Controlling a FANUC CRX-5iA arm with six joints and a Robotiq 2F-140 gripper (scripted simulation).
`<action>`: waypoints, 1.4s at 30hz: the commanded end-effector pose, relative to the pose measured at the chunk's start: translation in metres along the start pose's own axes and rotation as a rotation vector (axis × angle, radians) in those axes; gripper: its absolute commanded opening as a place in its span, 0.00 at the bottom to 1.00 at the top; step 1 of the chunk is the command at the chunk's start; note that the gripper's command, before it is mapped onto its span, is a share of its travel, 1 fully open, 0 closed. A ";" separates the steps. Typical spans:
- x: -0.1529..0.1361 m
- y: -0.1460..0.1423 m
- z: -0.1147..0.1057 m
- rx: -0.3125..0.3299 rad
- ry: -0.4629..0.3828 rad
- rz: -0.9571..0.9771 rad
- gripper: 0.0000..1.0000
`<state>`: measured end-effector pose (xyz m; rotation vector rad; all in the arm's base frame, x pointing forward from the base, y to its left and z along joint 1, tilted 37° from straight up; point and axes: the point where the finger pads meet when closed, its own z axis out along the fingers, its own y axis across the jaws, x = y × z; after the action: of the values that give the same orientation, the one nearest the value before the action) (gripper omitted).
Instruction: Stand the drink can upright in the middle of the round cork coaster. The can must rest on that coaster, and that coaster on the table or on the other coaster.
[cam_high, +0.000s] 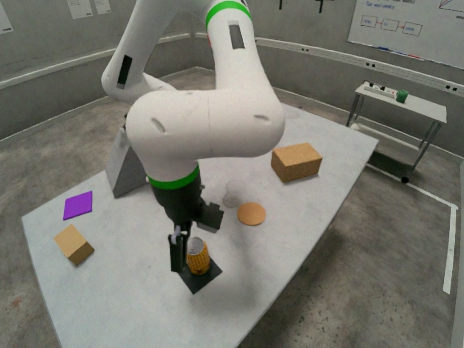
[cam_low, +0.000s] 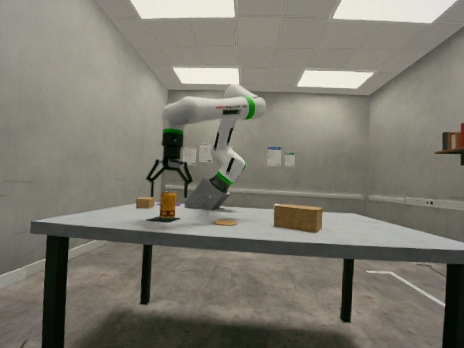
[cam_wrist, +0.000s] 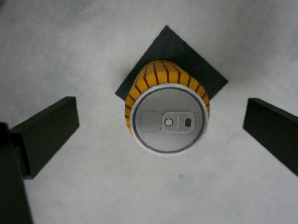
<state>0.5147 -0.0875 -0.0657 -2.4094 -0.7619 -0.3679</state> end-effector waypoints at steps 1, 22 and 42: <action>0.002 0.003 0.006 -0.004 0.003 -0.002 1.00; 0.002 0.003 0.006 -0.004 0.003 -0.002 0.10; 0.002 0.003 0.006 -0.004 0.003 -0.002 0.10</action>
<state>0.5185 -0.0839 -0.0718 -2.4105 -0.7625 -0.3727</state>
